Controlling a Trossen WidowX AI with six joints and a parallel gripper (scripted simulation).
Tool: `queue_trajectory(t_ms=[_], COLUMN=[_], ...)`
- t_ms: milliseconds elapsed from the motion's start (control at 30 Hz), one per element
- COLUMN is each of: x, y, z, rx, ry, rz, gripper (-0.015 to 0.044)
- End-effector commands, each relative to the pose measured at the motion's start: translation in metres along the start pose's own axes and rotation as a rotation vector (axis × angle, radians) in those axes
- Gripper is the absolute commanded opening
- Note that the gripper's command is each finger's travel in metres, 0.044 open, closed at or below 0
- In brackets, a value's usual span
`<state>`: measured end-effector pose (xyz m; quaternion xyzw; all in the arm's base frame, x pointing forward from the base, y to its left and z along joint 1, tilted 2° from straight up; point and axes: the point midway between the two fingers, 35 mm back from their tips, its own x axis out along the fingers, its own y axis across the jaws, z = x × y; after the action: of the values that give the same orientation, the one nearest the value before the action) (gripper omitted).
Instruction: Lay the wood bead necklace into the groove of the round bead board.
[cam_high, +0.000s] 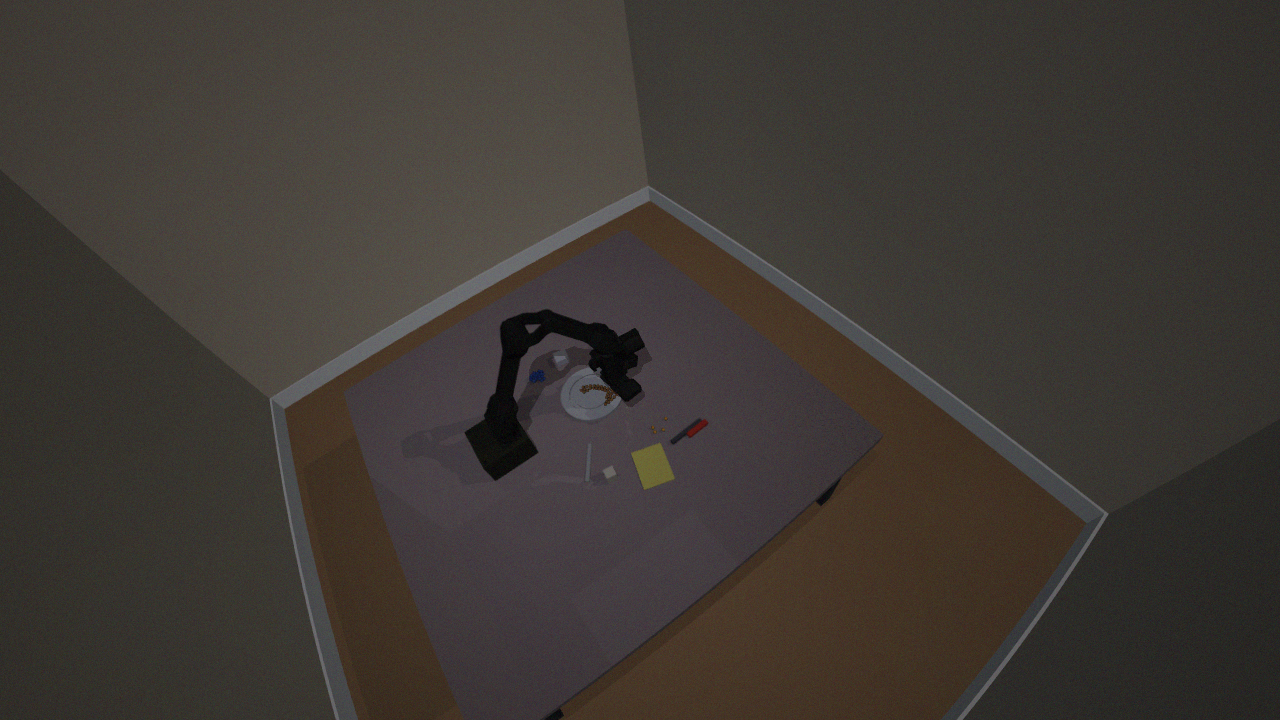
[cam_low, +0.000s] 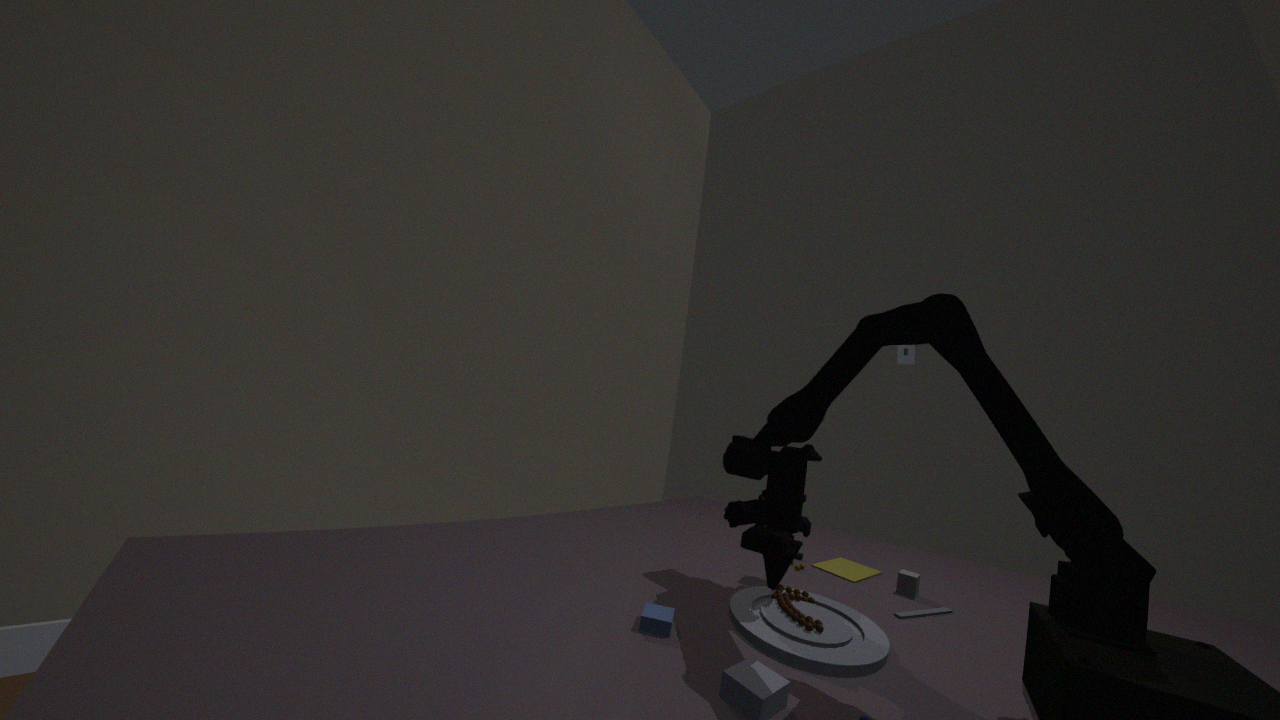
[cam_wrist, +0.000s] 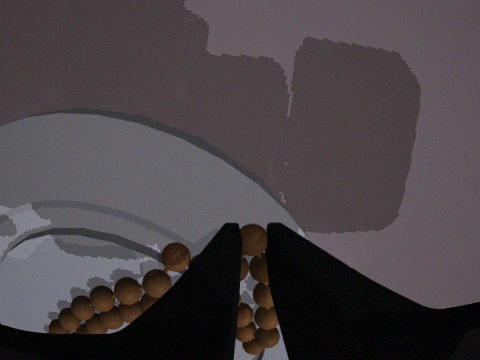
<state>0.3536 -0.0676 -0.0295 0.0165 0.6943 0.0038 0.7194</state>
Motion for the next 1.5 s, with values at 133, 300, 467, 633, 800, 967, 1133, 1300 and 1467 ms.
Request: queue_trajectory(t_ms=[133, 300, 467, 633, 800, 967, 1133, 1300, 1467], x=[-0.006, -0.006, -0.008, -0.008, -0.008, -0.008, -0.007, -0.006, -0.005], y=[0.000, 0.001, 0.003, 0.006, 0.008, 0.011, 0.013, 0.016, 0.018], z=[0.000, -0.005, -0.019, -0.035, -0.050, -0.066, -0.082, -0.098, -0.112], rx=[-0.004, -0.005, -0.004, -0.004, -0.004, -0.004, -0.004, -0.004, -0.004], ry=[0.001, 0.002, 0.003, 0.004, 0.006, 0.007, 0.008, 0.010, 0.011], rz=[0.002, 0.003, 0.003, 0.003, 0.003, 0.003, 0.004, 0.004, 0.004], gripper=[0.0000, 0.0000, 0.0000, 0.0000, 0.0000, 0.0000, 0.0000, 0.0000, 0.0000])
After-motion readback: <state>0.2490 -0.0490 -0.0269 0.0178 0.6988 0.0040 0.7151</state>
